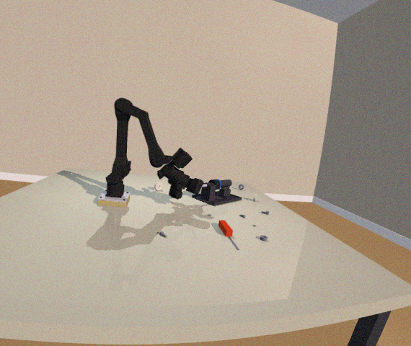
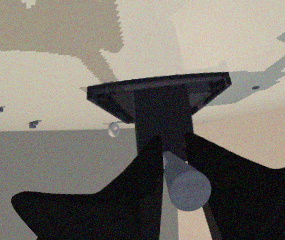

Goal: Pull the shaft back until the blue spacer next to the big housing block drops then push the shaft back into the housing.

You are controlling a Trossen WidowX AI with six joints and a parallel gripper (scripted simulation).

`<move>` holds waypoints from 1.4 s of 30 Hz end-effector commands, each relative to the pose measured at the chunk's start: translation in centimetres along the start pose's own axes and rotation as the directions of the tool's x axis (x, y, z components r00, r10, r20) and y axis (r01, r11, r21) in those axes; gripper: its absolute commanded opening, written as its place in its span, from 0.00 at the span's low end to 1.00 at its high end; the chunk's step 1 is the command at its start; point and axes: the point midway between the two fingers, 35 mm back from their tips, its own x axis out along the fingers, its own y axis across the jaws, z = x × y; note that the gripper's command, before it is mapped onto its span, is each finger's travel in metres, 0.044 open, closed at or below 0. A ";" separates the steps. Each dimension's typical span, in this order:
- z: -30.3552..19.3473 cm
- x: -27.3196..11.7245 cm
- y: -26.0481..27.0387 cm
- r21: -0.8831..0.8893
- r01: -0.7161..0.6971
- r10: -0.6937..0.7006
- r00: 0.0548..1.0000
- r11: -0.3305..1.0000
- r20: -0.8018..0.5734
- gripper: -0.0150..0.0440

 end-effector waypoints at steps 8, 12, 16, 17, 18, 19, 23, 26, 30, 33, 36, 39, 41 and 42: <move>0.0 -0.1 0.0 -0.006 0.000 0.000 1.000 1.000 -0.001 0.25; 0.0 -0.2 0.0 -0.006 0.000 0.000 1.000 1.000 -0.001 0.25; 0.1 -0.2 0.0 -0.006 0.000 0.000 1.000 1.000 -0.001 0.25; 0.1 -0.2 0.0 -0.006 0.000 0.000 1.000 1.000 -0.001 0.25; 0.1 -0.2 0.0 -0.006 0.000 0.000 1.000 1.000 -0.001 0.25; 0.1 -0.2 0.0 -0.006 0.000 0.000 1.000 1.000 -0.001 0.25; 0.1 -0.2 0.0 -0.006 0.000 0.000 1.000 1.000 -0.001 0.25; 0.1 -0.3 0.0 -0.006 0.000 0.000 1.000 1.000 -0.001 0.25; 0.1 -0.3 0.0 -0.006 0.000 0.000 1.000 1.000 -0.001 0.25; 0.1 -0.3 0.0 -0.006 0.000 0.000 1.000 1.000 -0.001 0.25; 0.2 -0.3 0.0 -0.006 0.000 0.000 1.000 1.000 -0.001 0.25; 0.2 -0.4 0.0 -0.006 0.000 0.000 1.000 1.000 0.000 0.25; 0.2 -0.4 0.0 -0.006 0.000 0.000 1.000 1.000 0.000 0.25; 0.2 -0.4 0.0 -0.006 0.000 0.000 1.000 1.000 0.000 0.25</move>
